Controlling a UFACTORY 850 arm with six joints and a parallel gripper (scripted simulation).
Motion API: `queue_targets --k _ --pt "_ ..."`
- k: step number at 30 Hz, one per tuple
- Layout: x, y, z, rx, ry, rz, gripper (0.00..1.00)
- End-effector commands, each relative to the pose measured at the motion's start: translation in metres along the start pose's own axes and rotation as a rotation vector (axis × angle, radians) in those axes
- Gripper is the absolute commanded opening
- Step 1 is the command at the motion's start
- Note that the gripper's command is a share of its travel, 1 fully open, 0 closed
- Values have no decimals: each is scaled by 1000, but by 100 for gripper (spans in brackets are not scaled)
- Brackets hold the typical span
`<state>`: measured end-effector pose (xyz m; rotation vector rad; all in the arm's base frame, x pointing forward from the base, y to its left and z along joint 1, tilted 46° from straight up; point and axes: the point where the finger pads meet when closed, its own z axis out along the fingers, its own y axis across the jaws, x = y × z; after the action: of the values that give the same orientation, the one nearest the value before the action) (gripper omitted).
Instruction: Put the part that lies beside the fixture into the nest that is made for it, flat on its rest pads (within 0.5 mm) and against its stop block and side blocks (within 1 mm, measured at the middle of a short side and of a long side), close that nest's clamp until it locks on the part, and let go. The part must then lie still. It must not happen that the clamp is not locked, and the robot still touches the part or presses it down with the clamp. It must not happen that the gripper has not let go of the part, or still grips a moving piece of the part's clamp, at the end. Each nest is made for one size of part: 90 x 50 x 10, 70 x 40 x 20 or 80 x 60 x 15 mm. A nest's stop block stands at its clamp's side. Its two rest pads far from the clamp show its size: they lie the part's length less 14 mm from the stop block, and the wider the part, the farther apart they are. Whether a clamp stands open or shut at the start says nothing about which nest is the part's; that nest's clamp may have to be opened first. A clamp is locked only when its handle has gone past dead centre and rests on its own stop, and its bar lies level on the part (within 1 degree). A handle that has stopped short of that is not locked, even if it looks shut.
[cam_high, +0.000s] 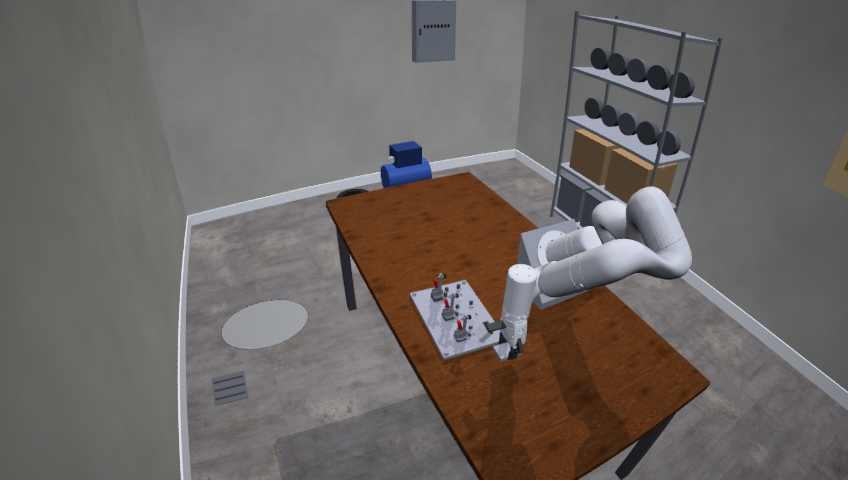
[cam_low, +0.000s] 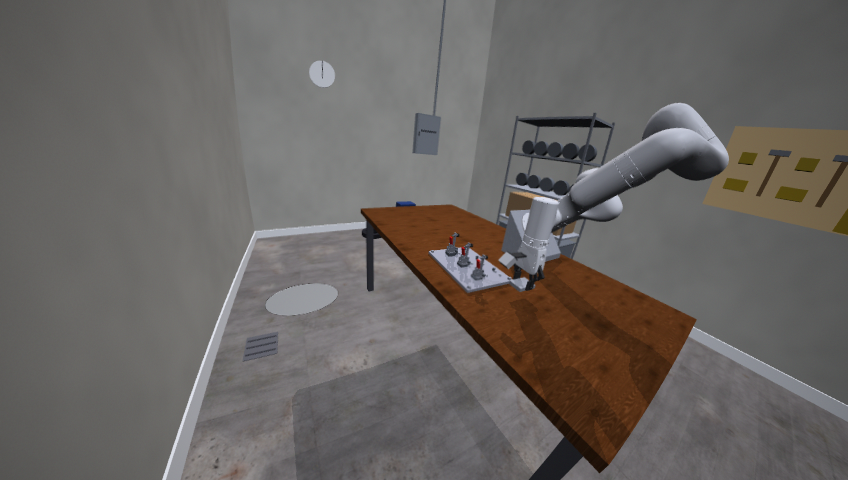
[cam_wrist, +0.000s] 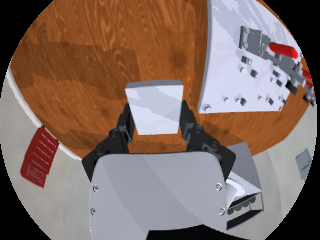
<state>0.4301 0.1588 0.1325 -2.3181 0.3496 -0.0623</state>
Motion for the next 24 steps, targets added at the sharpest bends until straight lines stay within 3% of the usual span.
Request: queue_targets --k 1,9,24 --pt "0 0 -19 0 0 0 0" --pt "0 0 -50 0 0 0 0" --pt "0 0 -77 0 0 0 0"
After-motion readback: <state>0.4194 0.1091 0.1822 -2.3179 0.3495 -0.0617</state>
